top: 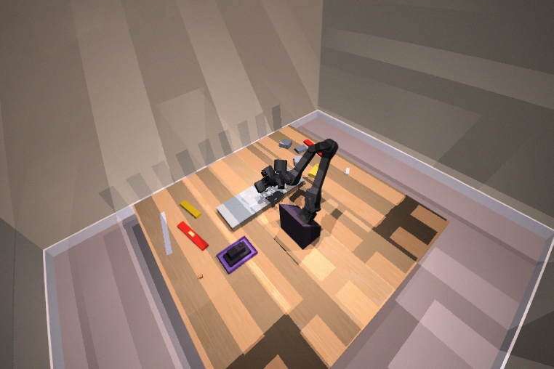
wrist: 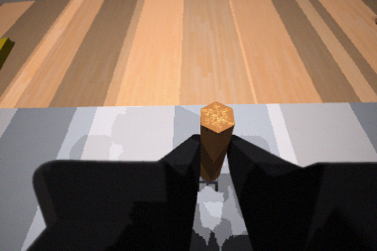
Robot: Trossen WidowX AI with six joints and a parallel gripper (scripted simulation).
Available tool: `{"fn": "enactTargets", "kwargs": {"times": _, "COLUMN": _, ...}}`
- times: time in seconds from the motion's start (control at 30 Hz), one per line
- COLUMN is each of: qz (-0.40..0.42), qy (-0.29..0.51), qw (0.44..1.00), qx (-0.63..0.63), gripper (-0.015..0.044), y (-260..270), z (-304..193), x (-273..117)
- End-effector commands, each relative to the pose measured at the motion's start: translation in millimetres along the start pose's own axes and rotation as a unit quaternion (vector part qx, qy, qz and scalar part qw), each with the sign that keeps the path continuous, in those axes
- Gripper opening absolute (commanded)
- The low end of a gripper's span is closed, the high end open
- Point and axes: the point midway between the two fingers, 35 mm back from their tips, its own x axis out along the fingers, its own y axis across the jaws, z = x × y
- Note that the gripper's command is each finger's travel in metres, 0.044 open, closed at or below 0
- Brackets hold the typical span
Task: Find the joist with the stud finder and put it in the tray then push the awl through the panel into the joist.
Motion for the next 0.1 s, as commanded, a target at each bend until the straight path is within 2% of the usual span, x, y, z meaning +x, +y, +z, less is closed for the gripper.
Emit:
{"fn": "enactTargets", "kwargs": {"times": 0.0, "qz": 0.001, "qy": 0.006, "qw": 1.000, "qx": -0.004, "gripper": 0.0000, "y": 0.6, "z": -5.3, "x": -0.7}}
{"fn": "enactTargets", "kwargs": {"times": 0.07, "qz": 0.001, "qy": 0.006, "qw": 1.000, "qx": -0.004, "gripper": 0.0000, "y": 0.6, "z": -5.3, "x": -0.7}}
